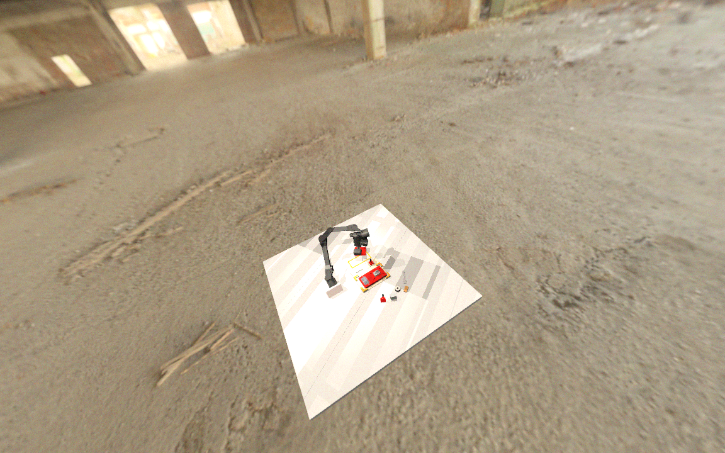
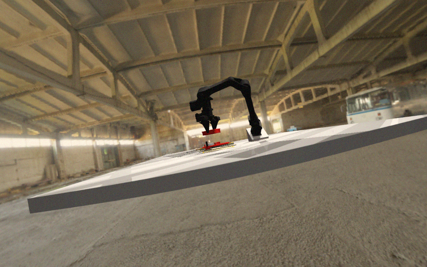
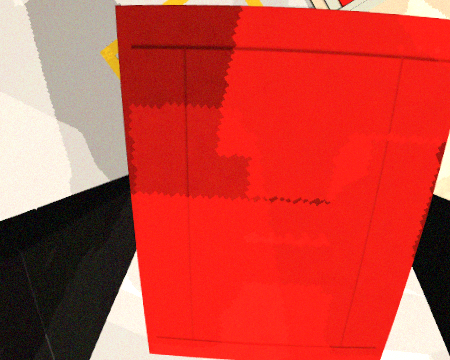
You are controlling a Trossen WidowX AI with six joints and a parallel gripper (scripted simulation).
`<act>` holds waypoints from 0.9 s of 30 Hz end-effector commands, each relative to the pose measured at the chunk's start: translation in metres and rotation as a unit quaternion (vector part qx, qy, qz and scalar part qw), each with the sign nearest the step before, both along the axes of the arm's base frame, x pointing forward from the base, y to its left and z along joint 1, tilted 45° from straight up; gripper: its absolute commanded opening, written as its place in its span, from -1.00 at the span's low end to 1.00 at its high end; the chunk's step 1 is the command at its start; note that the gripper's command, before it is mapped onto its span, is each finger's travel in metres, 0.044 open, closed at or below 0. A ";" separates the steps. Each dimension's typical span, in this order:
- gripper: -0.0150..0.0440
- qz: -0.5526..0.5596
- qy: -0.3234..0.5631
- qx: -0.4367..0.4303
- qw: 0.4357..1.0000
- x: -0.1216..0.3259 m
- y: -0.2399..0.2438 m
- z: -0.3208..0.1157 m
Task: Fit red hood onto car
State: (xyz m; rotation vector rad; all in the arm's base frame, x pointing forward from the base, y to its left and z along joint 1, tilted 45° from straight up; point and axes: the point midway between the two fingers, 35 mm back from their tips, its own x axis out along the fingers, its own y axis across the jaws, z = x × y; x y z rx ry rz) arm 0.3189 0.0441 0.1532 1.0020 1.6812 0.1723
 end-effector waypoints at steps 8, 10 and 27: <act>-0.49 0.040 -0.039 -0.004 0.998 0.018 -0.043 -0.037; -0.49 0.048 -0.047 -0.003 0.998 0.020 -0.050 -0.044; -0.49 0.156 -0.141 0.001 0.978 0.032 -0.109 -0.103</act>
